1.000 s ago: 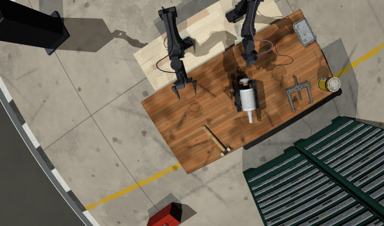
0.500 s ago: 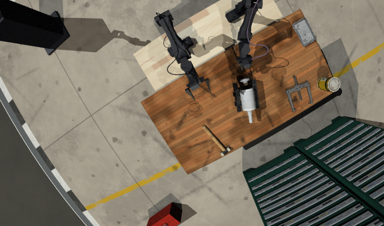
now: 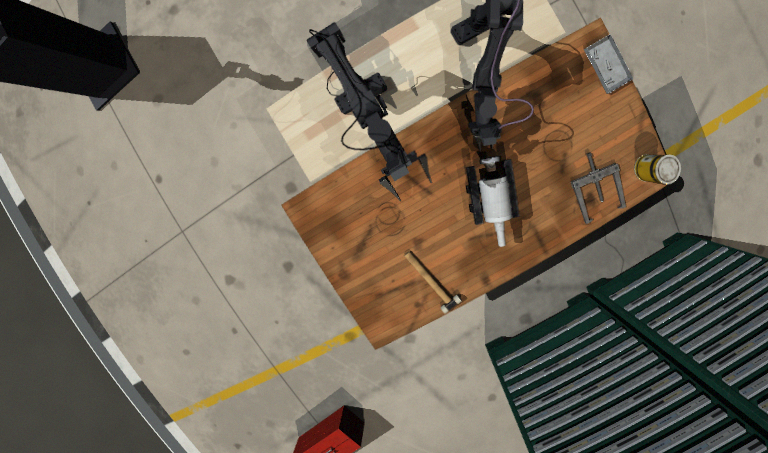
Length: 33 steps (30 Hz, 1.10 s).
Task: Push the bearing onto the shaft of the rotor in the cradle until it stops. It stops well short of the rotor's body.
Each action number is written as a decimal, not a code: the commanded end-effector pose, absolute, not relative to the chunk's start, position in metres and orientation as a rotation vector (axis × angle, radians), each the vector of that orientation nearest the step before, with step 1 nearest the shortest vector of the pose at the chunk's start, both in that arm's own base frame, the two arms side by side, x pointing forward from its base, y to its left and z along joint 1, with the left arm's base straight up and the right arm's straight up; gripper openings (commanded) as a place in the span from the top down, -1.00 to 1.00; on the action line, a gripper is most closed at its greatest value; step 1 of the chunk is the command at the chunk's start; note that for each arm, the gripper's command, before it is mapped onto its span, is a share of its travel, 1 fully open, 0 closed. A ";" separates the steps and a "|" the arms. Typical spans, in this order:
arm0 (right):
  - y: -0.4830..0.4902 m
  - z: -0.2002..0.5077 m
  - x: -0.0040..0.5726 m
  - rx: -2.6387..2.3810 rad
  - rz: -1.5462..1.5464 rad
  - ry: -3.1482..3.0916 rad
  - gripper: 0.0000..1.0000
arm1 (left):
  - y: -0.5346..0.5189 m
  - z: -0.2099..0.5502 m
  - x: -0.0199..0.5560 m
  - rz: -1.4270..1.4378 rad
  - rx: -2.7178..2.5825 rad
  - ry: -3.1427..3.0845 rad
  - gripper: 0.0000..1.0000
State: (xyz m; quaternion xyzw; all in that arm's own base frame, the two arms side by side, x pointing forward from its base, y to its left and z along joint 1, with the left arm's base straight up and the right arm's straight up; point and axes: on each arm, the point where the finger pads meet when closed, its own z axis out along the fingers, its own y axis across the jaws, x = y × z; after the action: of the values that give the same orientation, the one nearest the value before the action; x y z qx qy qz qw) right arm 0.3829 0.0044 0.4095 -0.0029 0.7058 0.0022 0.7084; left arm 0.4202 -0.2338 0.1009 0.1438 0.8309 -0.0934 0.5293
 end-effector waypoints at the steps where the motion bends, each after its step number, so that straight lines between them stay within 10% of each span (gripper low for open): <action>1: -0.003 0.441 0.374 0.013 -0.013 1.497 -1.00 | -0.233 0.118 0.434 -0.223 0.320 1.951 0.13; 33: 0.001 0.446 0.367 0.000 0.007 1.480 -1.00 | -0.237 0.116 0.456 -0.219 0.322 1.956 0.13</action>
State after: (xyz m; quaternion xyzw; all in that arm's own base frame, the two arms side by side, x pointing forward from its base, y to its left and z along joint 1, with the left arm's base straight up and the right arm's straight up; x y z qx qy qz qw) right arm 0.3829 0.0010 0.4094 0.0004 0.7061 -0.0009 0.7081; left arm 0.4421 -0.2366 0.1008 0.1408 0.8320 -0.0896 0.5290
